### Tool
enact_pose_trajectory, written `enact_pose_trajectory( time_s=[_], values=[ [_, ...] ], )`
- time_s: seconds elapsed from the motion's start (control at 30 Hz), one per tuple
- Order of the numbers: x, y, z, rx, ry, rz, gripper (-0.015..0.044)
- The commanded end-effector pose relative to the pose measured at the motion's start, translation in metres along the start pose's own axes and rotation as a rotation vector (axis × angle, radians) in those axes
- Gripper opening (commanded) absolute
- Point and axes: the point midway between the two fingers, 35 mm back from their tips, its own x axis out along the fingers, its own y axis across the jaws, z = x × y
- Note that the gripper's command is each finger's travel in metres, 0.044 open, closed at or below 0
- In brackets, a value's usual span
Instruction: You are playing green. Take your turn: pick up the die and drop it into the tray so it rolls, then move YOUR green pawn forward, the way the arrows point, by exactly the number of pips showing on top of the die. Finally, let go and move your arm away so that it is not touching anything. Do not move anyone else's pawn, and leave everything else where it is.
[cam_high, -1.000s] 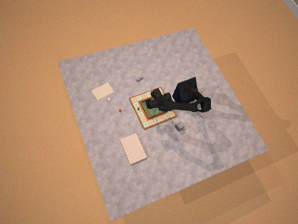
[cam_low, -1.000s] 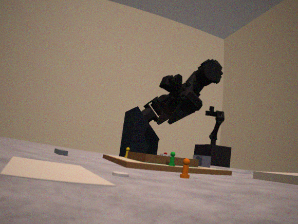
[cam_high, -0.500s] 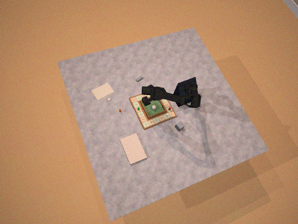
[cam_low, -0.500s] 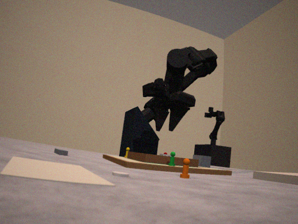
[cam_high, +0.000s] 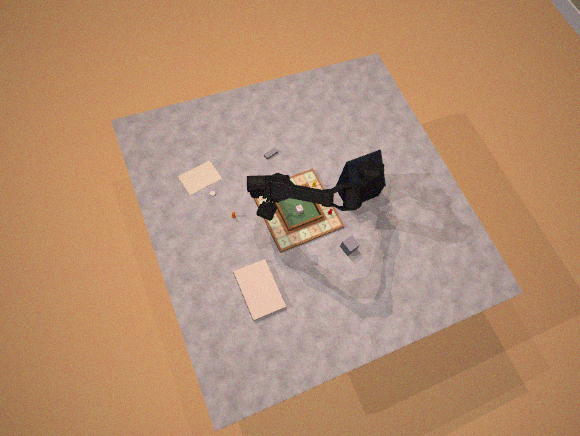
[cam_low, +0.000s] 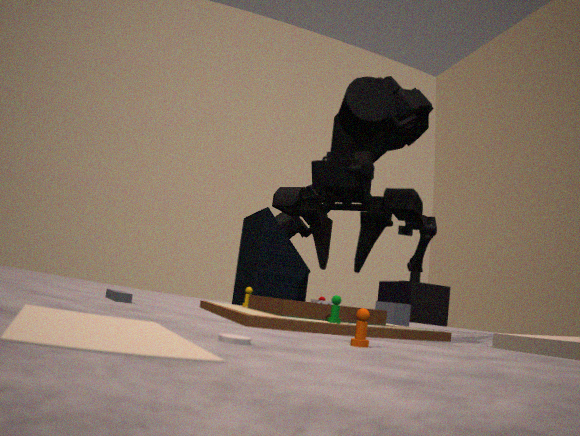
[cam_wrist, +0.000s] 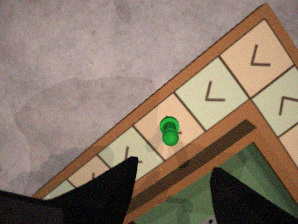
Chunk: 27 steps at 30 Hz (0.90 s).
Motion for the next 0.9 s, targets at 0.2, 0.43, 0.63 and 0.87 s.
enact_pose_trajectory(
  time_s=[0.2, 0.43, 0.63, 0.87],
  values=[
    [0.015, 0.001, 0.003, -0.035, 0.001, 0.009, 0.0200],
    [0.021, 0.001, 0.003, -0.035, 0.001, 0.009, 0.0200],
    [0.031, 0.002, 0.003, -0.035, 0.001, 0.009, 0.0200],
    [0.043, 0.002, 0.003, -0.035, 0.002, 0.009, 0.0200]
  ],
)
